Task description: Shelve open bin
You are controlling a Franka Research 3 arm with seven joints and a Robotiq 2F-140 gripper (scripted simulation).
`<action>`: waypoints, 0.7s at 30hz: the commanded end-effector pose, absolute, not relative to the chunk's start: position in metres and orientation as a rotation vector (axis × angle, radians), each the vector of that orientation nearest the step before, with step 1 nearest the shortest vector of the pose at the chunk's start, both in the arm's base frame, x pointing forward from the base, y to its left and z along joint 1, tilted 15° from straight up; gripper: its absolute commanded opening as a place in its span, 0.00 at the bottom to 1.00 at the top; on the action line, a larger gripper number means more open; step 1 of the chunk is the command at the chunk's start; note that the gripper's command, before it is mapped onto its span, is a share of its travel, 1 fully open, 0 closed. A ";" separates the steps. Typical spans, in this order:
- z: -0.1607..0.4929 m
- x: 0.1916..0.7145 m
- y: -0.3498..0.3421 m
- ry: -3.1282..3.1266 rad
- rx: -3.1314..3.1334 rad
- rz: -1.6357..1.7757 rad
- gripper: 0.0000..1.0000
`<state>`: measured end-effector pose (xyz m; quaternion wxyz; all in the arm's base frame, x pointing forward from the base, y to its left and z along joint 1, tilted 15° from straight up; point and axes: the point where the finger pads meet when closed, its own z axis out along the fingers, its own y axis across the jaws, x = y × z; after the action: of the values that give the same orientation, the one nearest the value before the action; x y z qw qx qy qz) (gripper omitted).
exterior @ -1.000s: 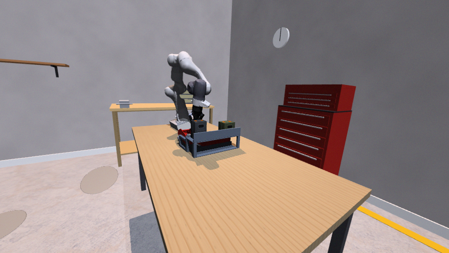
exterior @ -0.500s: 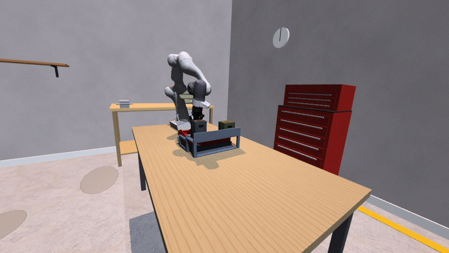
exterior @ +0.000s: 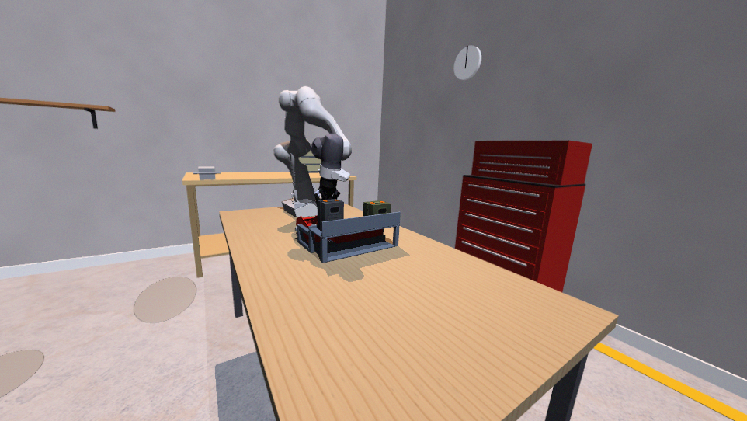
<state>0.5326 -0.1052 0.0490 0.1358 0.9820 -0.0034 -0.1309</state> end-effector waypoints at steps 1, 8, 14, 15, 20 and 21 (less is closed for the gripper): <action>0.049 0.535 -0.104 -0.005 2.847 -0.372 0.00; 0.047 0.535 -0.105 -0.005 2.847 -0.372 0.00; 0.046 0.535 -0.105 -0.005 2.847 -0.372 0.00; 0.046 0.535 -0.105 -0.005 2.847 -0.372 0.00; 0.046 0.535 -0.105 -0.005 2.847 -0.372 0.00; 0.046 0.535 -0.105 -0.005 2.847 -0.372 0.00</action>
<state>0.5331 -0.1061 0.0453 0.1357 0.9821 -0.0032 -0.1304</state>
